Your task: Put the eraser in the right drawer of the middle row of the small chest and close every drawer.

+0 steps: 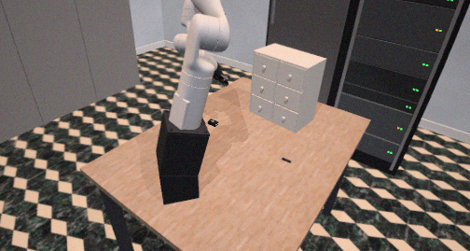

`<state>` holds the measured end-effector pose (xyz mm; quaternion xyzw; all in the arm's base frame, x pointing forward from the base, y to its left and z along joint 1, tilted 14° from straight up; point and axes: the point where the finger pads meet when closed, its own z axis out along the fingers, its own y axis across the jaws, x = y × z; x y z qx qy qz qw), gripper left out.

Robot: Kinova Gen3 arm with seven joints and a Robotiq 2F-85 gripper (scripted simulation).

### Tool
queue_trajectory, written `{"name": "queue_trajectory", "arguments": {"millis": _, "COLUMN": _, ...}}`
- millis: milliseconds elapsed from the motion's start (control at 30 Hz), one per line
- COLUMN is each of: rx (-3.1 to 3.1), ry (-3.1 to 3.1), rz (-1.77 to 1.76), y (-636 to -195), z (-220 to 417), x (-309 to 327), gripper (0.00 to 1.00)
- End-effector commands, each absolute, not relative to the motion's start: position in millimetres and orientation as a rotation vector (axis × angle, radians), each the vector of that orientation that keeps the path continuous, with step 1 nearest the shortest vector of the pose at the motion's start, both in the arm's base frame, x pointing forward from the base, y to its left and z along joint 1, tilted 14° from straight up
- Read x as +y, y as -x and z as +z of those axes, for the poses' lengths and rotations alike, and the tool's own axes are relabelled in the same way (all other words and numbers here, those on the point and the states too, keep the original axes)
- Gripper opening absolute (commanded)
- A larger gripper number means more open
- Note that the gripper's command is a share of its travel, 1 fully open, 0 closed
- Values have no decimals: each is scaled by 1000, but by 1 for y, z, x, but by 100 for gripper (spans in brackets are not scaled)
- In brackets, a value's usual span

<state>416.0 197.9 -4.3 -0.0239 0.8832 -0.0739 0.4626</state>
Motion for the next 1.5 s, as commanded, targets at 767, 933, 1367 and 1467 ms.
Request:
{"name": "queue_trajectory", "arguments": {"millis": 767, "rx": 2411, "ry": 16, "rz": -170, "y": -401, "z": 24, "x": 205, "gripper": 0}}
{"name": "queue_trajectory", "arguments": {"millis": 933, "rx": 2440, "ry": 13, "rz": -171, "y": -398, "z": 26, "x": 205, "gripper": 0}}
{"name": "queue_trajectory", "arguments": {"millis": 1367, "rx": 2546, "ry": 5, "rz": -176, "y": -390, "z": 33, "x": 206, "gripper": 0}}
{"name": "queue_trajectory", "arguments": {"millis": 1467, "rx": 2561, "ry": 3, "rz": -177, "y": -388, "z": 34, "x": 206, "gripper": 0}}
